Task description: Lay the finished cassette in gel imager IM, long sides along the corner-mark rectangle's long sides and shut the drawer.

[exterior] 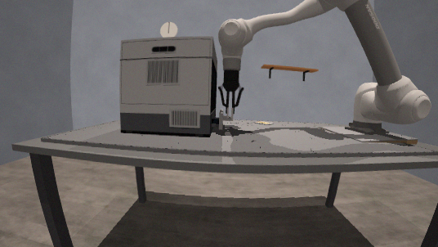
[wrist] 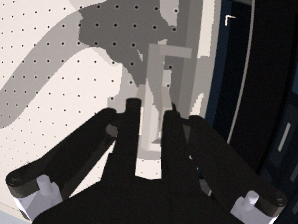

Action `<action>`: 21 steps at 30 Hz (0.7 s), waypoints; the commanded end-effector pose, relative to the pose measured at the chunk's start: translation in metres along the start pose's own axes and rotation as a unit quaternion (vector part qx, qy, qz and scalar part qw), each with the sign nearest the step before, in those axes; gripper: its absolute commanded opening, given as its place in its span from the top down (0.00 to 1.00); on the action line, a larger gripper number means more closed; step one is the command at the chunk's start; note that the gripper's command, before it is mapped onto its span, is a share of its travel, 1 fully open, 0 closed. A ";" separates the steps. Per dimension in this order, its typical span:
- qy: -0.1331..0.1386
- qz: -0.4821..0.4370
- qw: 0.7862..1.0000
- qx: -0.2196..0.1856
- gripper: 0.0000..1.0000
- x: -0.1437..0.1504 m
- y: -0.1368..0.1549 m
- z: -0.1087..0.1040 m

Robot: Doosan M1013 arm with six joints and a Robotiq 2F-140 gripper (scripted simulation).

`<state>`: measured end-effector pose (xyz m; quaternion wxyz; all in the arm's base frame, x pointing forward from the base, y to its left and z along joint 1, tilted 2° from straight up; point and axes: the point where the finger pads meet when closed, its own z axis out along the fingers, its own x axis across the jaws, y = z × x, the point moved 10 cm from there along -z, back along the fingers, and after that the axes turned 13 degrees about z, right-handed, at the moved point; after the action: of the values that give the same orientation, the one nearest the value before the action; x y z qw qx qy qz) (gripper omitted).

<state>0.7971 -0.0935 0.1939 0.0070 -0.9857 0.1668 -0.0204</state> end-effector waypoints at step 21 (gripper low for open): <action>0.000 0.000 1.000 0.000 0.90 -0.005 0.001 0.000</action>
<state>0.7937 -0.0932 0.1938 0.0070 -0.9857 0.1669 -0.0204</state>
